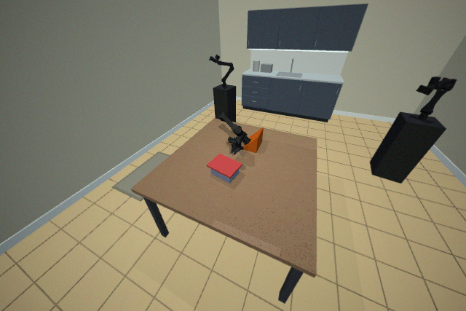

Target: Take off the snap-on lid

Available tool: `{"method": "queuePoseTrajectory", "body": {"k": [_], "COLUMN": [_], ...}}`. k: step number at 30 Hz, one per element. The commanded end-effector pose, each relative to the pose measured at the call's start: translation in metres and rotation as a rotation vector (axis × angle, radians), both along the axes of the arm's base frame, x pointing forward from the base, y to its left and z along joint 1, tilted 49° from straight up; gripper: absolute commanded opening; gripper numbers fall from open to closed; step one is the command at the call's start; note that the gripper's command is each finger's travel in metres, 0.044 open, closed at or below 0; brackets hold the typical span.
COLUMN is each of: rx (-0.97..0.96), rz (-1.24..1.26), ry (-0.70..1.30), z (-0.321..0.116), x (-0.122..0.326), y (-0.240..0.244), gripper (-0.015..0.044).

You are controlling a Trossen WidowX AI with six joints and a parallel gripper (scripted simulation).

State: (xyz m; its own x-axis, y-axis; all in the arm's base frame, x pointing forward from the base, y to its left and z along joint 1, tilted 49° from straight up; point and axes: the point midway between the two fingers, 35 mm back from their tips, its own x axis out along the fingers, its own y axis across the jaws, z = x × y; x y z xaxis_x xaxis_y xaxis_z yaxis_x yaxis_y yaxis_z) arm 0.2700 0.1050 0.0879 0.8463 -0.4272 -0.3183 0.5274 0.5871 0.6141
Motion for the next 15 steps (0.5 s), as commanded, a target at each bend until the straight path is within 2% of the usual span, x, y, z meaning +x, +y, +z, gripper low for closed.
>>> {"method": "queuePoseTrajectory", "body": {"k": [1, 15], "rx": [-0.007, -0.005], "rz": [0.003, 0.004], "ry": [0.016, 0.016], "z": [-0.007, -0.014], "x": [0.005, 0.025], "y": [-0.002, -0.011], "gripper": [0.0235, 0.0235]}}
